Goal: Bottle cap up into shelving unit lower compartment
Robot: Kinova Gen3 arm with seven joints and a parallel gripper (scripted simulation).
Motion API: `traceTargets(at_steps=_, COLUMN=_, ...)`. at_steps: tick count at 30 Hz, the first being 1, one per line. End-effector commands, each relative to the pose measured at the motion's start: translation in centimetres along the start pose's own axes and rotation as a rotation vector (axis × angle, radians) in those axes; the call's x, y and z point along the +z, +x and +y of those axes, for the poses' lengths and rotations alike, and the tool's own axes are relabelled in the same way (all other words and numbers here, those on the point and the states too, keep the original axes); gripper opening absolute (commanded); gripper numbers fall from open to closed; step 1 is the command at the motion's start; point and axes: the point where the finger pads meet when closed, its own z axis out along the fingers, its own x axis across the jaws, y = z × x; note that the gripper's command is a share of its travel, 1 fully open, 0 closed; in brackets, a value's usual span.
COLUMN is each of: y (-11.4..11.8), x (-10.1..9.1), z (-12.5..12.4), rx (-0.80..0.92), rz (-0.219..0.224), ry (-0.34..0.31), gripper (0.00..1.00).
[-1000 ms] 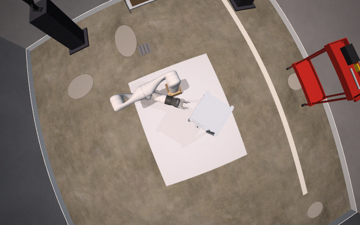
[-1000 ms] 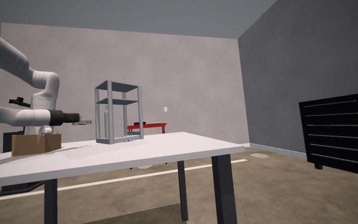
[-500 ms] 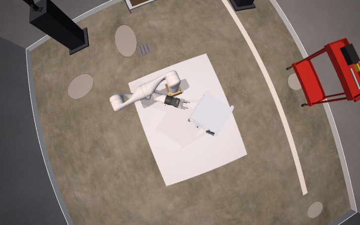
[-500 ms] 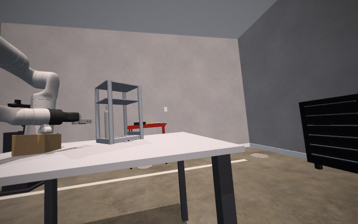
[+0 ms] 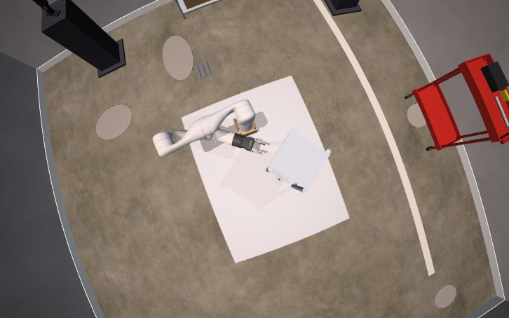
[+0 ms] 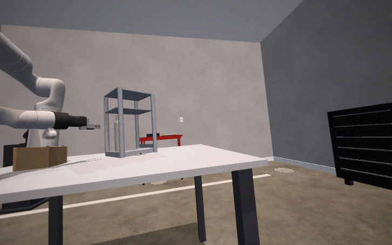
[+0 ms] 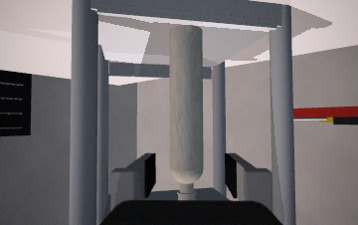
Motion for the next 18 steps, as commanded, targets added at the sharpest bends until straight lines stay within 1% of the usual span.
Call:
traceTargets(at_steps=1, y=0.0, x=-0.1, z=1.1, rx=0.003, rz=0.002, ry=-0.001, gripper=1.0)
traceTargets(at_steps=12, y=0.0, x=-0.1, z=4.4, rx=0.004, rz=0.003, ry=-0.001, gripper=1.0)
traceTargets(at_steps=18, y=-0.1, x=-0.3, z=5.1, rx=0.001, rz=0.002, ry=0.004, gripper=1.0)
